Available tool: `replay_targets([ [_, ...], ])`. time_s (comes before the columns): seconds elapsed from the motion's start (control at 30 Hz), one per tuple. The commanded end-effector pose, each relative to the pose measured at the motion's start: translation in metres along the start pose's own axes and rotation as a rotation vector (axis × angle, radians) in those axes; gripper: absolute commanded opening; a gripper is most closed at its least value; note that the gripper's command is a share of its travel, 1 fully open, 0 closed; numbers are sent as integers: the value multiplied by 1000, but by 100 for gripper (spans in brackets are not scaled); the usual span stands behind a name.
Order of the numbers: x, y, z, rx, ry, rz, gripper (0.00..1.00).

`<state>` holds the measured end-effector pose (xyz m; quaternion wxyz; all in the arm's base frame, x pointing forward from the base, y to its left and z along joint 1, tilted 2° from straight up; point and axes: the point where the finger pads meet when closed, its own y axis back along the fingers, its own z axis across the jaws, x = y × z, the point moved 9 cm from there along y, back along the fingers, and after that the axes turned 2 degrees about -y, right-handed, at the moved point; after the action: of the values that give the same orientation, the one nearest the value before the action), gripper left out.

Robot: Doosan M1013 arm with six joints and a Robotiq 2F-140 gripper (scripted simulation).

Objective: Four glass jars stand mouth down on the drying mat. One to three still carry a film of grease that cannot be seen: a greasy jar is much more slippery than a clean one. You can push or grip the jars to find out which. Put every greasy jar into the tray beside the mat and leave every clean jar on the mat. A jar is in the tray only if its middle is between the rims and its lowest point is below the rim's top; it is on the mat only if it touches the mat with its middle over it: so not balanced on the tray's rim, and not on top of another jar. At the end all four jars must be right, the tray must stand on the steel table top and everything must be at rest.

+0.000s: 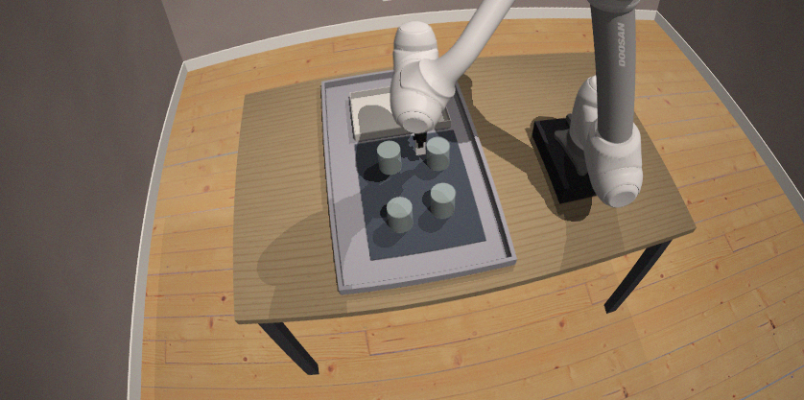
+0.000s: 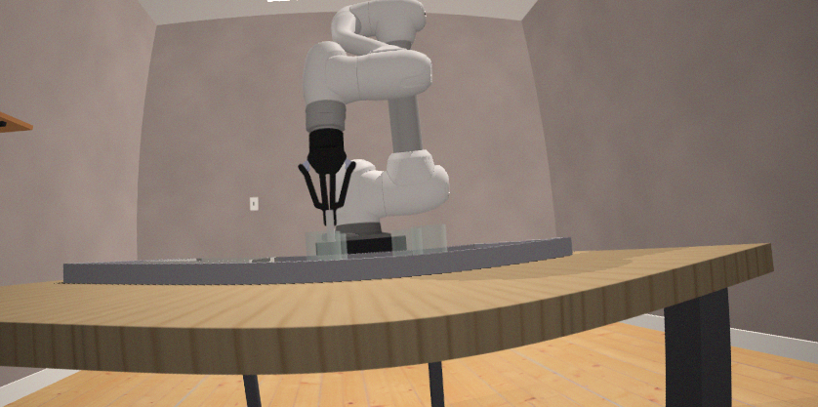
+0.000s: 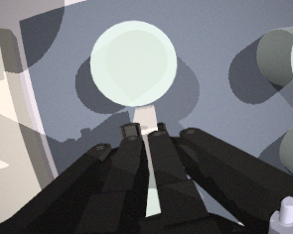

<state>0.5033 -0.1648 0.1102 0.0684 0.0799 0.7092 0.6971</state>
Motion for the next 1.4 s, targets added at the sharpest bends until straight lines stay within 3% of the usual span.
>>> replay_targets([
  [0.0,2,0,-2,6,13,-2,0],
  [1.37,7,0,-2,6,13,-2,0],
])
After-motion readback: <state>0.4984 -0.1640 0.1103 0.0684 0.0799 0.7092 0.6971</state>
